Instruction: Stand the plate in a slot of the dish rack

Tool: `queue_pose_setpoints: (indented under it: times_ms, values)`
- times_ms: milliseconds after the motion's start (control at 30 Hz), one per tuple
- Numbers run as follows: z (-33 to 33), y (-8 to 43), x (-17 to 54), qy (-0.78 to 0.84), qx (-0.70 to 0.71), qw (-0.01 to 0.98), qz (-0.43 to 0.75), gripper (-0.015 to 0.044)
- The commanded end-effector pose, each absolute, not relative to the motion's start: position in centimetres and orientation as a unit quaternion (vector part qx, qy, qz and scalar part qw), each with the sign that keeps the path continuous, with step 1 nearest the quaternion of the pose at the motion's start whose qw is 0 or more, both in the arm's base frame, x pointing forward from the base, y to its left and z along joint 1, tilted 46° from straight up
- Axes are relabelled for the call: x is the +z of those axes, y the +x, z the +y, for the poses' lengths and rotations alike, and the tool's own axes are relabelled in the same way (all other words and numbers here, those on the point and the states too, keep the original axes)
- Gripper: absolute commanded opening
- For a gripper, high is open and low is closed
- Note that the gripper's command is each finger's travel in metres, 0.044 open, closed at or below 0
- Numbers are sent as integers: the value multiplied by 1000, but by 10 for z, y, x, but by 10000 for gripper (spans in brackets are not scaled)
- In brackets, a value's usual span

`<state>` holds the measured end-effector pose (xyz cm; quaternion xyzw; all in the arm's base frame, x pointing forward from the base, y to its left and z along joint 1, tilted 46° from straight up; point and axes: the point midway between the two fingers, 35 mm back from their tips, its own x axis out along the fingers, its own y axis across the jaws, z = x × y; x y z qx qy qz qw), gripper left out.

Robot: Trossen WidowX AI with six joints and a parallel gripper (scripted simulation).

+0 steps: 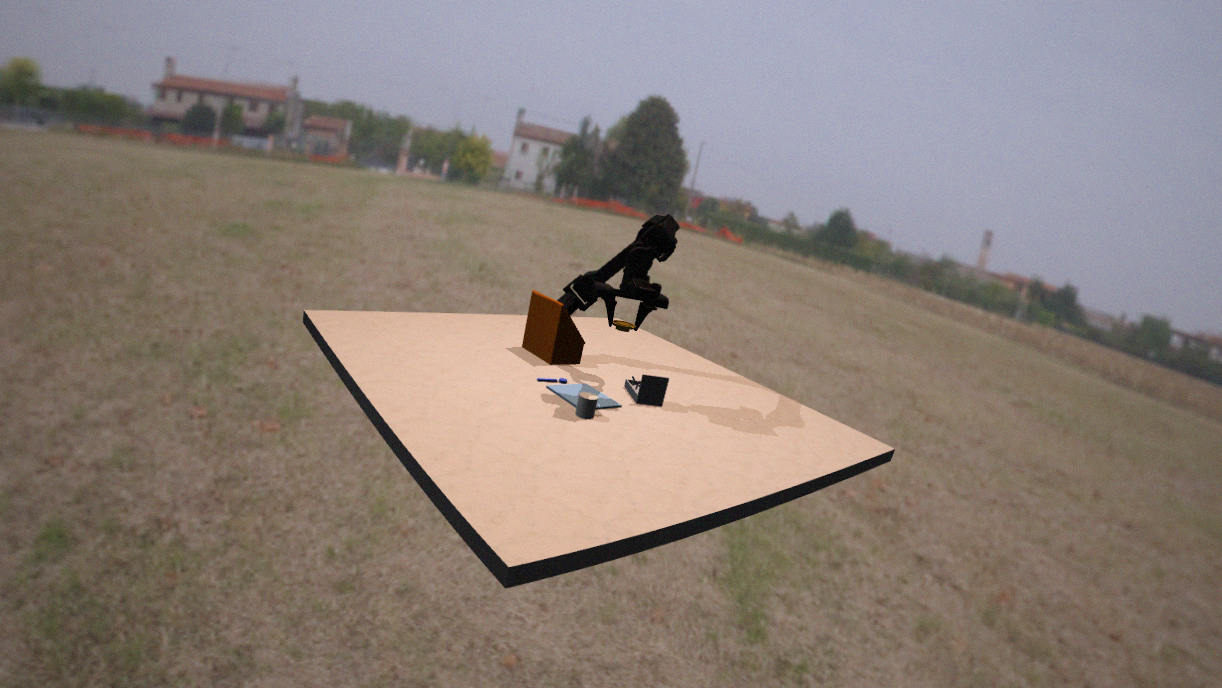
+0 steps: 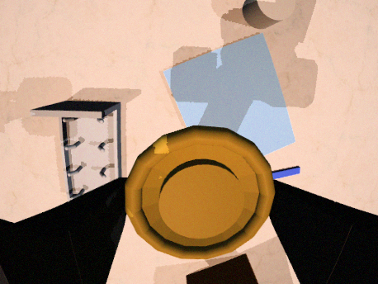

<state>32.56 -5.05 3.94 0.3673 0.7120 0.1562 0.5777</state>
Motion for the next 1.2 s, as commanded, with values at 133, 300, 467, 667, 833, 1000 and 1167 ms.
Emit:
queue_pose_setpoints:
  times_ms: [133,300,467,667,833,1000,1167]
  values:
    - [-27,315,68,449,50,518,726,0]
    - [-14,307,83,492,-13,477,728,0]
    - [-1,298,96,532,-76,432,724,0]
    - [14,286,111,574,-150,373,713,0]
    - [26,275,123,604,-210,321,698,0]
    - [38,263,133,630,-269,267,678,0]
    - [49,250,142,651,-326,210,653,0]
